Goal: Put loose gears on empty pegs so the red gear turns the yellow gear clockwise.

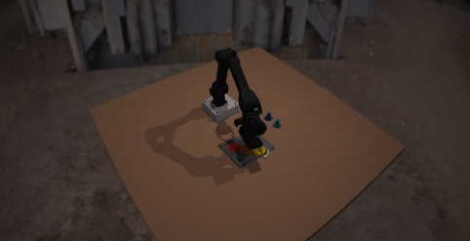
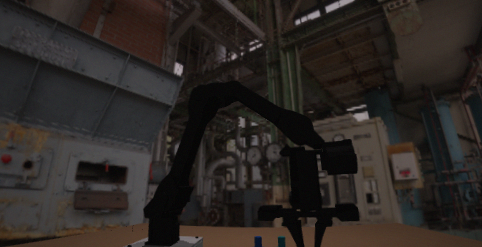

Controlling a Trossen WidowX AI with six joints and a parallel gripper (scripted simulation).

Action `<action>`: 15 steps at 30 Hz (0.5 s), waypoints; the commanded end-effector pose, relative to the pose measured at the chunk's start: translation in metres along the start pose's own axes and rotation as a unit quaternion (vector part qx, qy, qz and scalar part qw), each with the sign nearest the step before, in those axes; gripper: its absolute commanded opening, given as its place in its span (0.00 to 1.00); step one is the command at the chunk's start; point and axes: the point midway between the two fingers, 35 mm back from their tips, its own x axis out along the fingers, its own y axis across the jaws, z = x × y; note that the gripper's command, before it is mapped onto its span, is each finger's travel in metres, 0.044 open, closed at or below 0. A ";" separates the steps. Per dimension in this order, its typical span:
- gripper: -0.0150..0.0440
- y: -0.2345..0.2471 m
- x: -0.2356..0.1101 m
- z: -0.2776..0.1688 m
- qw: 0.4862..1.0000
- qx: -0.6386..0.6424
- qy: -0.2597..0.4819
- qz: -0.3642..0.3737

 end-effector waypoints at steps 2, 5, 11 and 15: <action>0.25 0.000 0.002 0.000 0.999 0.044 0.001 0.000; 0.25 0.001 0.002 0.000 0.997 0.072 0.001 0.000; 0.48 0.001 -0.001 0.000 0.998 0.058 0.001 0.000; 0.49 0.000 -0.004 -0.001 0.999 0.043 0.001 0.000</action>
